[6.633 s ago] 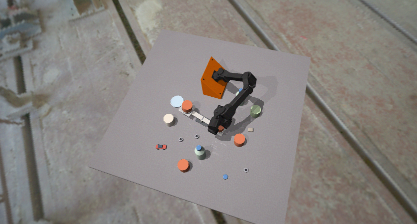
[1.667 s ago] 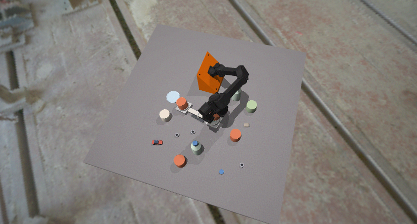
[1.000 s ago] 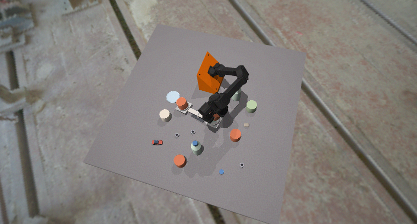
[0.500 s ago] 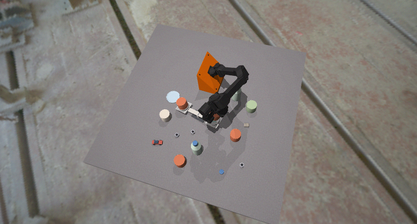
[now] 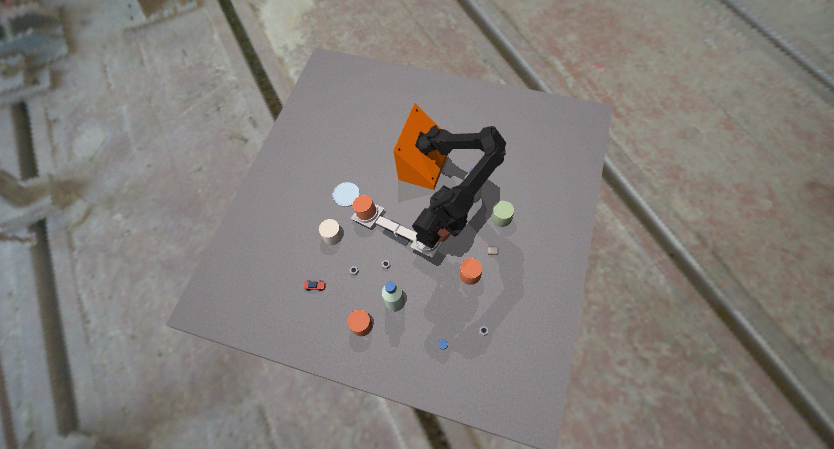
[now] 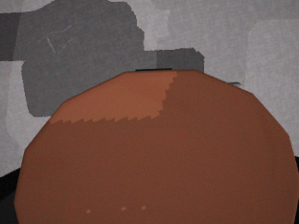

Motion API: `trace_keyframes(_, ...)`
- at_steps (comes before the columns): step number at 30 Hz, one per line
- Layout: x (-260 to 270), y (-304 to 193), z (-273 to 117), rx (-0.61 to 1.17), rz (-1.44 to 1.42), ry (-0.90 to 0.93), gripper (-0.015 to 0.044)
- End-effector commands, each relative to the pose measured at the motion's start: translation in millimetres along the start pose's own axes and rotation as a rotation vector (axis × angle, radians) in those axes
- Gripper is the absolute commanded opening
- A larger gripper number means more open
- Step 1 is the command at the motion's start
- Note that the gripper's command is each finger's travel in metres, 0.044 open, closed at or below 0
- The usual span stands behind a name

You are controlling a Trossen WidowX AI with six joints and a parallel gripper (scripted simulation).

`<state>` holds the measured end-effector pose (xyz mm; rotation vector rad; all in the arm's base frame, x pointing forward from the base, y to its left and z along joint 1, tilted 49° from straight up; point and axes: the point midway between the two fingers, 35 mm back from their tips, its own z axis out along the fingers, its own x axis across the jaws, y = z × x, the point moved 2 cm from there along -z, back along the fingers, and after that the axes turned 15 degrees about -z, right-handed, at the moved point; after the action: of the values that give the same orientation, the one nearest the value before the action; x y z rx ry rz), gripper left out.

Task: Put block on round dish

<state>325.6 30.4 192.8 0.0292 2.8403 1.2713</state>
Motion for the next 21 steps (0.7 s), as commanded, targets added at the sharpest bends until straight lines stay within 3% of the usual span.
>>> trace_keyframes(1, 6, 8, 4, 0.007, -0.001, -0.005, 0.0)
trace_keyframes(21, 47, 48, 36, 0.019, -0.022, -0.008, 0.0)
